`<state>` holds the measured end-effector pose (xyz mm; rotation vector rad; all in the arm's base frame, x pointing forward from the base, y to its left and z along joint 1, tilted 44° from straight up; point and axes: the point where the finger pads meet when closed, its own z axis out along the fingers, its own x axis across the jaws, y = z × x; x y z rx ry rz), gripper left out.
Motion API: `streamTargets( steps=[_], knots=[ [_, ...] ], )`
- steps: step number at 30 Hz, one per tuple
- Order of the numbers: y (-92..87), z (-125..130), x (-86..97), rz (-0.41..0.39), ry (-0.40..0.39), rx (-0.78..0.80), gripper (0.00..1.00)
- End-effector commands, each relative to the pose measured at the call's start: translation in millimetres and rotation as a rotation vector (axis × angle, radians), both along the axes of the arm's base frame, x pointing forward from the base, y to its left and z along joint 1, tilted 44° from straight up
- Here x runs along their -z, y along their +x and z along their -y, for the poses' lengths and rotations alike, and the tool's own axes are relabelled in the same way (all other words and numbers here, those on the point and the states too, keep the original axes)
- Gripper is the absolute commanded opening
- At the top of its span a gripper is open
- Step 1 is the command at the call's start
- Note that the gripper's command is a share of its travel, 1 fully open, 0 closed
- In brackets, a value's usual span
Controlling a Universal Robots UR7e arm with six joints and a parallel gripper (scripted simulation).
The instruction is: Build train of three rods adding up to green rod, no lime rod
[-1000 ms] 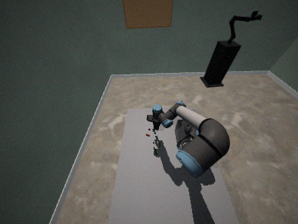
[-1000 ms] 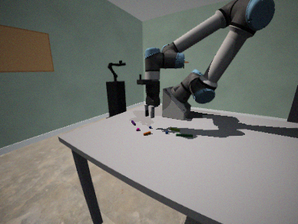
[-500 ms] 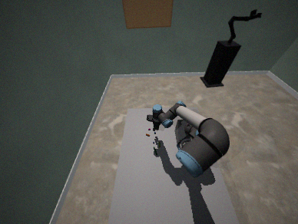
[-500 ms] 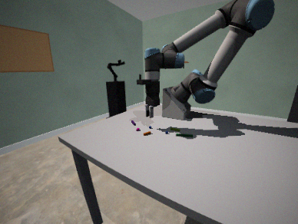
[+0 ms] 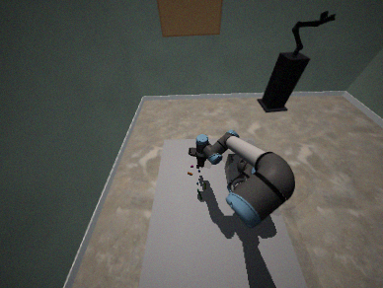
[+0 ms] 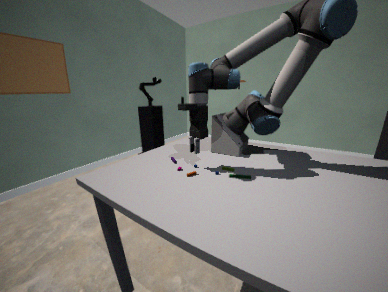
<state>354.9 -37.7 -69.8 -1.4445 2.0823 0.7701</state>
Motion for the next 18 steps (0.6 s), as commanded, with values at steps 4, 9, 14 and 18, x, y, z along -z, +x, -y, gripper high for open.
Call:
streamTargets(
  steps=[4, 9, 14, 18],
  knots=[
    [0.3, 0.0, 0.4, 0.001, -0.001, 0.0, 0.54],
    [0.6, -1.5, 2.2, 0.001, -0.001, 0.001, 0.54],
    [1.0, -4.5, 5.4, 0.001, -0.001, 0.001, 0.54],
    [1.3, -6.1, 7.2, 0.001, -0.001, 0.001, 0.54]
  ],
)
